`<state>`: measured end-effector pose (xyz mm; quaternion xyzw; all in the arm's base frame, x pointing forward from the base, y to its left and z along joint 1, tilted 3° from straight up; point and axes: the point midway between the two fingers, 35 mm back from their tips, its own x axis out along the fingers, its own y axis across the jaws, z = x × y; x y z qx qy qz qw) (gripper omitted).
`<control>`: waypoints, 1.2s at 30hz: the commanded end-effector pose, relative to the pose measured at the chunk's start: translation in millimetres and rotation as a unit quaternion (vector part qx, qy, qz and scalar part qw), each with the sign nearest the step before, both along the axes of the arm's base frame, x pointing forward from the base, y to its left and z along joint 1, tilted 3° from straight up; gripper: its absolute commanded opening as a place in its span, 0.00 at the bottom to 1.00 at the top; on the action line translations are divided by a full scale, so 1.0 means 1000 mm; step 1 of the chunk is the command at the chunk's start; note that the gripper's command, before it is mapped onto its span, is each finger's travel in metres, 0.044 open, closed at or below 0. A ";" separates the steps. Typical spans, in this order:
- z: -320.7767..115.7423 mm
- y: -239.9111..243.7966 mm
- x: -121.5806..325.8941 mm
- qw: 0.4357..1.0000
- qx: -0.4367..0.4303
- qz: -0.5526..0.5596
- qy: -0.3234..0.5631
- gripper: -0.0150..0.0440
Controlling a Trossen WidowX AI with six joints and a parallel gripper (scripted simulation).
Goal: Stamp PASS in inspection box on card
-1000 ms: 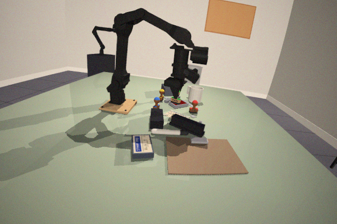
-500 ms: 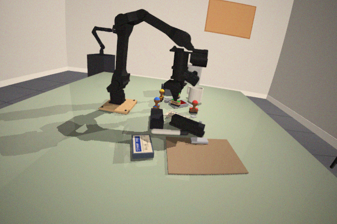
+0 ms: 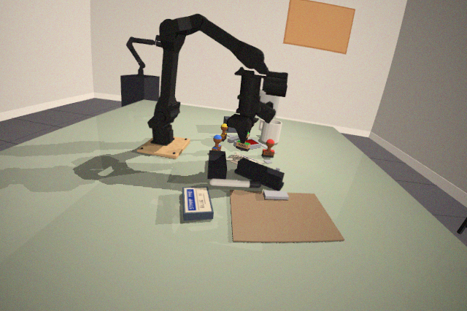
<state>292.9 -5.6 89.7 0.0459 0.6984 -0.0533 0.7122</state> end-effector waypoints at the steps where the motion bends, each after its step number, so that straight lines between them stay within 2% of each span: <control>1: -0.004 -0.001 -0.001 1.000 -0.002 0.002 0.001 0.25; 36: -0.027 -0.002 -0.002 1.000 -0.002 0.002 -0.001 0.25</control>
